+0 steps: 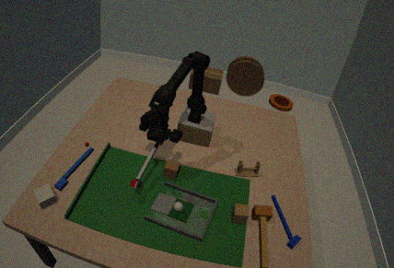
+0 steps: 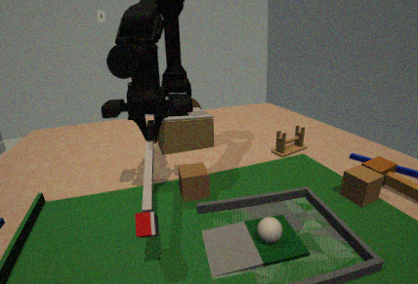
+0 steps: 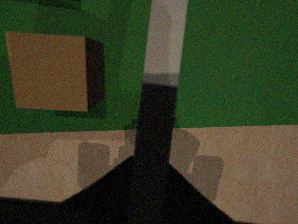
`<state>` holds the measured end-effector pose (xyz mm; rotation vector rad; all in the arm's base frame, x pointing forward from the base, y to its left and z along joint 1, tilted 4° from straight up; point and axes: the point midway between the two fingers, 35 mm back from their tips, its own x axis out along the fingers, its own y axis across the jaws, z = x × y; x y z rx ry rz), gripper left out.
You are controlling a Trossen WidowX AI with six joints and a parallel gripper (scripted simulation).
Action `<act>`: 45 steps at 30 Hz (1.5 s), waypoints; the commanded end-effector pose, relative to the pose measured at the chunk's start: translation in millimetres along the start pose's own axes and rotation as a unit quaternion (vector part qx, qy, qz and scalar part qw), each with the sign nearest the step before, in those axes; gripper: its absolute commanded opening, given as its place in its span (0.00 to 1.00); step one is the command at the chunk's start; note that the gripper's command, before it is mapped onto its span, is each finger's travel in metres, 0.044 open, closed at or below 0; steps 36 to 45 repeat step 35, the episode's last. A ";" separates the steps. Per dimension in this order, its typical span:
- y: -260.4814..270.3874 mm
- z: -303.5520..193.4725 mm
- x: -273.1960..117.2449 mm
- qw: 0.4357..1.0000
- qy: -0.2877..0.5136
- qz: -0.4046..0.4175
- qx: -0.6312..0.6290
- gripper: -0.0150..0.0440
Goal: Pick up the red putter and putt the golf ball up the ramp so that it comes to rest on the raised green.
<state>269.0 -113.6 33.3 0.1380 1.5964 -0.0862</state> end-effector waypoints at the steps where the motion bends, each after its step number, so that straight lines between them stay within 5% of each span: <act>1: 0.5 0.0 -14.8 1.000 -0.003 0.000 0.002 0.25; 45: -0.2 1.1 -7.1 1.000 -0.004 -0.001 0.000 0.25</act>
